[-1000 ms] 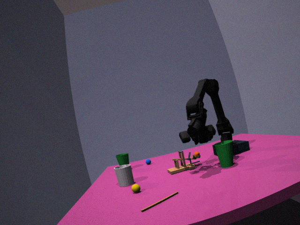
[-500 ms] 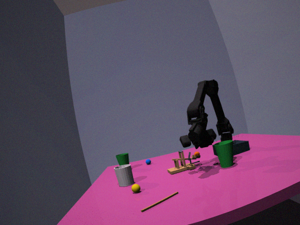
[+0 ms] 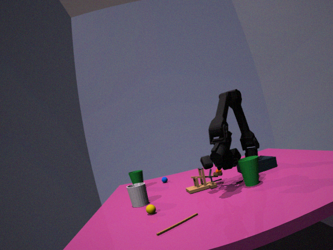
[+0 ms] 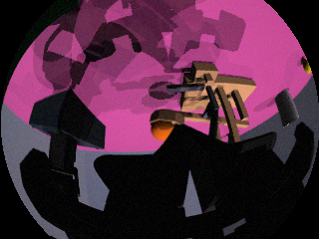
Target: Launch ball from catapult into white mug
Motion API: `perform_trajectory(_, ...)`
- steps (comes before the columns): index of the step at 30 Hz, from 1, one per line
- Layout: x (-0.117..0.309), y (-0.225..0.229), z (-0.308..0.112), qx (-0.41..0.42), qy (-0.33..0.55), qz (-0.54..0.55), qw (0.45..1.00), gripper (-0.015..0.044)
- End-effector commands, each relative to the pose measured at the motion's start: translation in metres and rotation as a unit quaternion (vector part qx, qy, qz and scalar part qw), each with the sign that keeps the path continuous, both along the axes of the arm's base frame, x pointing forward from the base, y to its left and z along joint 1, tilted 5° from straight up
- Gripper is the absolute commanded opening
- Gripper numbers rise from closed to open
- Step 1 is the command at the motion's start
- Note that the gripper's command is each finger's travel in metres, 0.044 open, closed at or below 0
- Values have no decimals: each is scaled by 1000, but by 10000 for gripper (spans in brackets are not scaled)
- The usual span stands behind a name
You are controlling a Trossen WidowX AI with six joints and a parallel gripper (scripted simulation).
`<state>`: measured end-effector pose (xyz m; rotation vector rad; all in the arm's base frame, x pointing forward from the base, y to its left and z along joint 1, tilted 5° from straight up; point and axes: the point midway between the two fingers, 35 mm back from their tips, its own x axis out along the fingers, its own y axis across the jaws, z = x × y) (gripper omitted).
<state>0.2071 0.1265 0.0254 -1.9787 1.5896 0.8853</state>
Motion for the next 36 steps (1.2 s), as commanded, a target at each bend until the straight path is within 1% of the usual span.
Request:
perform_trajectory(1, -3, -3, -10, -8, 6, 0, 1000, 0)
perform_trajectory(28, -9, -7, -51, -8, 7, 0, 1000, 0)
perform_trajectory(32, -10, -7, -70, -8, 7, 0, 1000, 0)
perform_trajectory(36, -10, -5, -68, -8, 6, 0, 1000, 0)
